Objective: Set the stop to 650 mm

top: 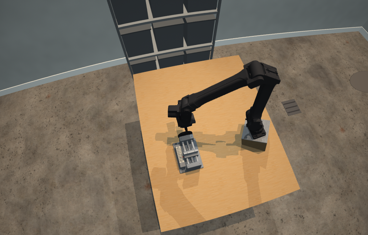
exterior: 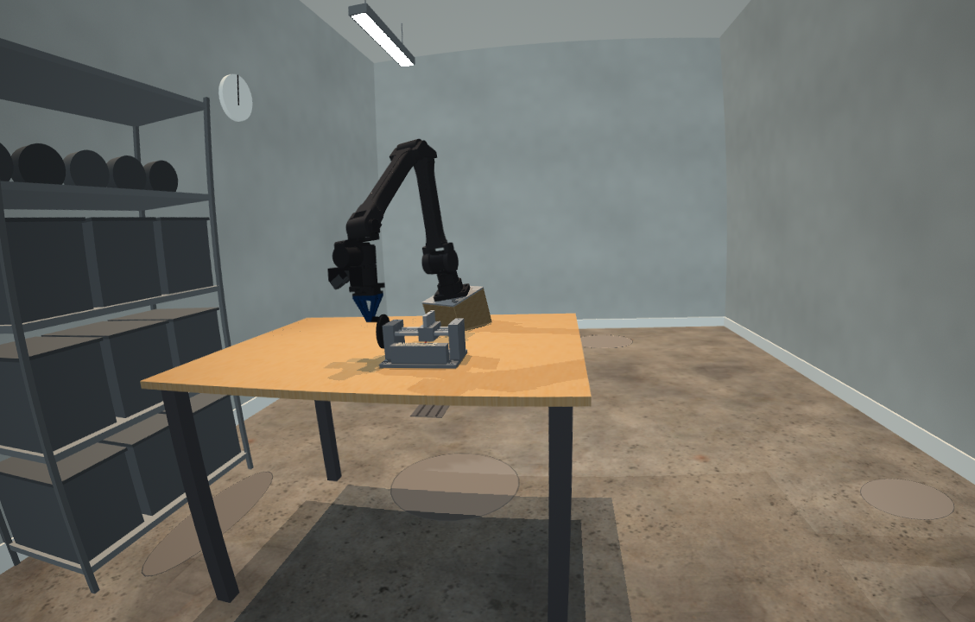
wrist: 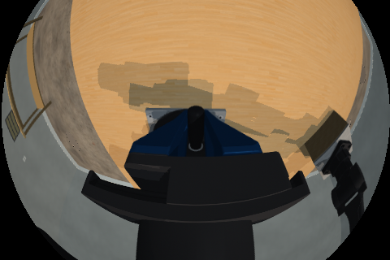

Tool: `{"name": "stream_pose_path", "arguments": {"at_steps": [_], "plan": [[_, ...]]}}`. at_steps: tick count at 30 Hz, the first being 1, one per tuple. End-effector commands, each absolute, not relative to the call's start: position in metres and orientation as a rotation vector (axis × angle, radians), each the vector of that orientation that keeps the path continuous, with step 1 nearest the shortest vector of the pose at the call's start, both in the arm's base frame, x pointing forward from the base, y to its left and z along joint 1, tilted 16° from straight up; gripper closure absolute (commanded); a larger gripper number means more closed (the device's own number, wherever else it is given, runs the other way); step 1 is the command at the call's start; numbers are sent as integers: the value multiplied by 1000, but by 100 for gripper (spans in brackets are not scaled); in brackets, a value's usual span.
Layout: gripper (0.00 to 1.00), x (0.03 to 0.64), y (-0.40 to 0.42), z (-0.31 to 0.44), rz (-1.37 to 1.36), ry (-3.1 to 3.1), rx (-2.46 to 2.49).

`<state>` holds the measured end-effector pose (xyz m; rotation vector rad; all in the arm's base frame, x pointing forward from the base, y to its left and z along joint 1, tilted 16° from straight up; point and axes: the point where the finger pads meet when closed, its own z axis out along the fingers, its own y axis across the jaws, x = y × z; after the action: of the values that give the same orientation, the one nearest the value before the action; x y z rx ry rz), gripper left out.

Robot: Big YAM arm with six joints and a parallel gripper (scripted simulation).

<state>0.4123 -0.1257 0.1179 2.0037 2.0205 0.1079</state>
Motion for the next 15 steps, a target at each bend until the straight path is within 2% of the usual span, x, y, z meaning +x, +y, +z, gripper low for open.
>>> {"name": "stream_pose_path", "arguments": {"at_steps": [1,15], "plan": [[94,401,-135,121,108,1999,1994],[94,397,-135,100,86,2022,2015]]}}
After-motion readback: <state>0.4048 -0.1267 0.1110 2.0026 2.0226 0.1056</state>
